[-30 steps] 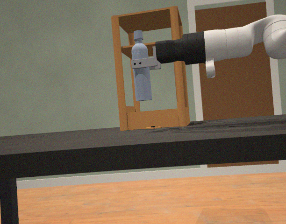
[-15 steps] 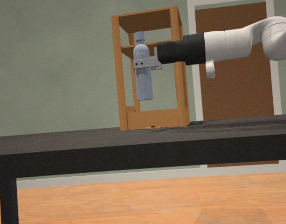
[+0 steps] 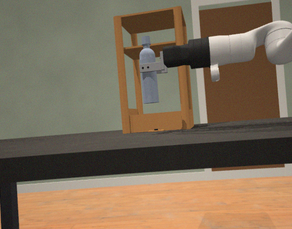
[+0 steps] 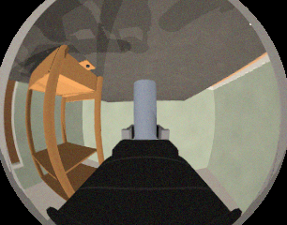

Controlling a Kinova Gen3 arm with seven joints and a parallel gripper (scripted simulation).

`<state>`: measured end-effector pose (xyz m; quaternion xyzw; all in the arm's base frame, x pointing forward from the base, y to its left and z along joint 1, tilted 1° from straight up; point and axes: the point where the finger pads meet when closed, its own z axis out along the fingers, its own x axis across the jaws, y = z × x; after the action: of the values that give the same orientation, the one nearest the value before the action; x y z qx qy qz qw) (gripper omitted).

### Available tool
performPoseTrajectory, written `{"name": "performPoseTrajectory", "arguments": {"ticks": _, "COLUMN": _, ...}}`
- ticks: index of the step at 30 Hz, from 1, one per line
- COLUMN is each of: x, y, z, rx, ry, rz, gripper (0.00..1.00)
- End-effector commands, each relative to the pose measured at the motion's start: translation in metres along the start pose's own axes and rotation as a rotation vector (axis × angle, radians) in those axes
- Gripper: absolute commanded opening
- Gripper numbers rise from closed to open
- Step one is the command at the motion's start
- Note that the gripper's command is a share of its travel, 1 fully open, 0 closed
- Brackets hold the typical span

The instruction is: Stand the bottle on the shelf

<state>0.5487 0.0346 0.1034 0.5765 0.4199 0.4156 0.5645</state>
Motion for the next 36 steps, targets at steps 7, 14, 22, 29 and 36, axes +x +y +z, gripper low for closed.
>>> {"name": "performPoseTrajectory", "arguments": {"ticks": 7, "x": -0.035, "y": 0.0, "z": 0.001, "rx": 0.0, "ry": -0.007, "rz": -0.002, "gripper": 0.0}}
{"name": "performPoseTrajectory", "arguments": {"ticks": 14, "x": -0.049, "y": 0.0, "z": 0.001, "rx": 0.0, "ry": -0.007, "rz": -0.002, "gripper": 0.0}}
{"name": "performPoseTrajectory", "arguments": {"ticks": 22, "x": -0.068, "y": 0.0, "z": 0.001, "rx": 0.0, "ry": -0.007, "rz": -0.002, "gripper": 0.0}}
{"name": "performPoseTrajectory", "arguments": {"ticks": 29, "x": -0.077, "y": 0.0, "z": 0.001, "rx": 0.0, "ry": -0.007, "rz": -0.002, "gripper": 0.0}}
{"name": "performPoseTrajectory", "arguments": {"ticks": 36, "x": -0.085, "y": 0.0, "z": 0.001, "rx": 0.0, "ry": -0.007, "rz": -0.002, "gripper": 0.0}}
